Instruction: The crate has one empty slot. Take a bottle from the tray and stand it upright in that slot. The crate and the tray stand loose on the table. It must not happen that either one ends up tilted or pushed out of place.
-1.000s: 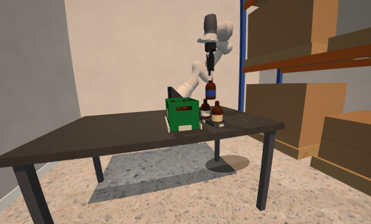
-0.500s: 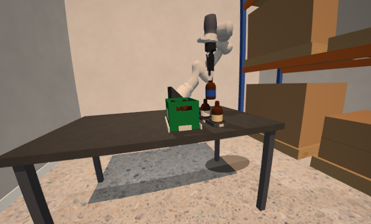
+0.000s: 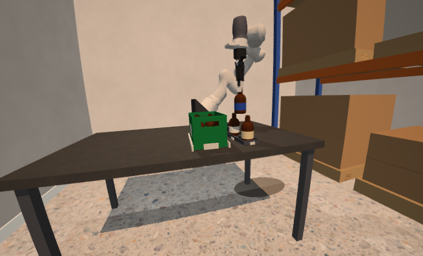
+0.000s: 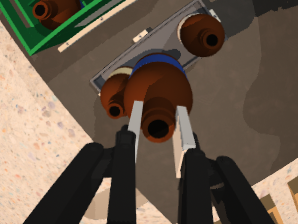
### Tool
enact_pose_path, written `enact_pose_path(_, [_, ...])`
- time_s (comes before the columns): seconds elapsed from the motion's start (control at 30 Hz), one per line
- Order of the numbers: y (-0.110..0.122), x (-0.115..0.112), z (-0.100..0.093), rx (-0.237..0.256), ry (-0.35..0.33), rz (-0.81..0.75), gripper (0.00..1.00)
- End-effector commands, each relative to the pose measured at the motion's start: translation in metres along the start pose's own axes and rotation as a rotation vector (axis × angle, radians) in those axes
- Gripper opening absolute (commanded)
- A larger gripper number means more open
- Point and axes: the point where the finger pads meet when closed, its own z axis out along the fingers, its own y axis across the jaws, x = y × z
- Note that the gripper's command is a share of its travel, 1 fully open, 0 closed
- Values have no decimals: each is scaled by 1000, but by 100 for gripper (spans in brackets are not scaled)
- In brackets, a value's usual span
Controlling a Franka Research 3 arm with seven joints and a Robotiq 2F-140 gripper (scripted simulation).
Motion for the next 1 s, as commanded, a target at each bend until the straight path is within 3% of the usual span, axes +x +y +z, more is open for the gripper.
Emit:
enact_pose_path(0.0, [-1,1,-4,5,-1,7,0])
enact_pose_path(0.97, [-1,1,-23,5,-1,7,0])
